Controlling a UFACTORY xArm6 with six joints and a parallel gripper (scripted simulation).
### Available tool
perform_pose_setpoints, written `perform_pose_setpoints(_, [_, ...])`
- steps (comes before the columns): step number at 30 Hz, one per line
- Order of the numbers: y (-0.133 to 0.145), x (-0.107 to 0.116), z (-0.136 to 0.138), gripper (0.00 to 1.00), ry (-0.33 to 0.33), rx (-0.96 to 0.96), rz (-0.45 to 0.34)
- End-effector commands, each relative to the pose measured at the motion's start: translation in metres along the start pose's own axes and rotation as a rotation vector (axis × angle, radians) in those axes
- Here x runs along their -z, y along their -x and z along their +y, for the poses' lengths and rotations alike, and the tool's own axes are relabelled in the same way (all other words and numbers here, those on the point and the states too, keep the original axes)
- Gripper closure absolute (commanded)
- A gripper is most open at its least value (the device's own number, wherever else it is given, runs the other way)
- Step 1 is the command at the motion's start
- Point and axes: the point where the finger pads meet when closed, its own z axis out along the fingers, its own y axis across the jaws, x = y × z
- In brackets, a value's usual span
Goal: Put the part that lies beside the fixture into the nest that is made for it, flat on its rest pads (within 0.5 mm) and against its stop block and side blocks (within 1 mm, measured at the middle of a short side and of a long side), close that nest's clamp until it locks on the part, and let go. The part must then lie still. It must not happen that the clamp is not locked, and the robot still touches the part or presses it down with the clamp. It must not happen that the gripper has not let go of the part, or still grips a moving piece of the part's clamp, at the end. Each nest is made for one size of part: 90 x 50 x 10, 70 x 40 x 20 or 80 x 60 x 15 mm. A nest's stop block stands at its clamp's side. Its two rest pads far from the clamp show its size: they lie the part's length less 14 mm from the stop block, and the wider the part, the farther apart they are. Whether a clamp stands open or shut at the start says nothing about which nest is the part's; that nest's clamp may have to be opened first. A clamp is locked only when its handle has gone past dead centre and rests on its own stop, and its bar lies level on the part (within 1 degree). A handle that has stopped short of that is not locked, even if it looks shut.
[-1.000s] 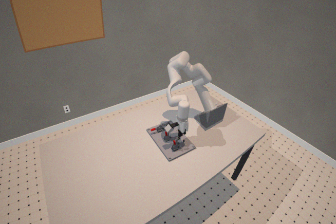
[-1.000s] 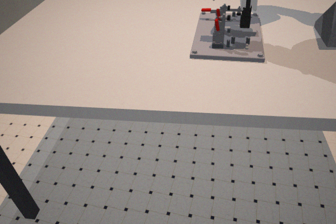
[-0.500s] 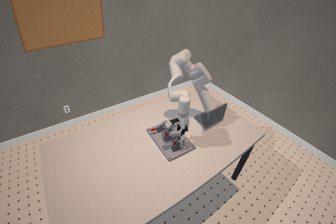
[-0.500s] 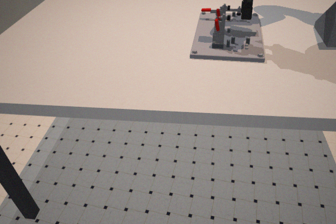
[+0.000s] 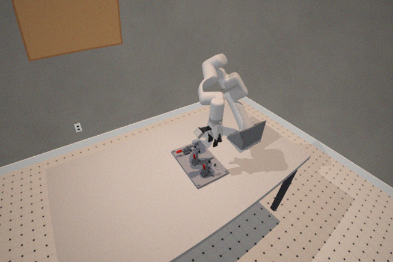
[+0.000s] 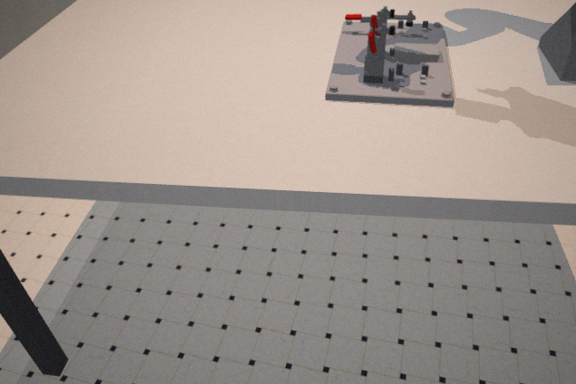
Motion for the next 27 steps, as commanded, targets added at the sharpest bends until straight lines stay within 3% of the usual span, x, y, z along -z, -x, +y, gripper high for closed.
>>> perform_pose_setpoints(1, [-0.001, 0.005, 0.0, 0.53, -0.001, -0.001, 0.002])
perform_pose_setpoints(10, [-0.014, 0.005, 0.008, 0.53, -0.001, -0.001, 0.002])
perform_pose_setpoints(27, [-0.076, 0.005, 0.047, 0.53, -0.001, -0.001, 0.002])
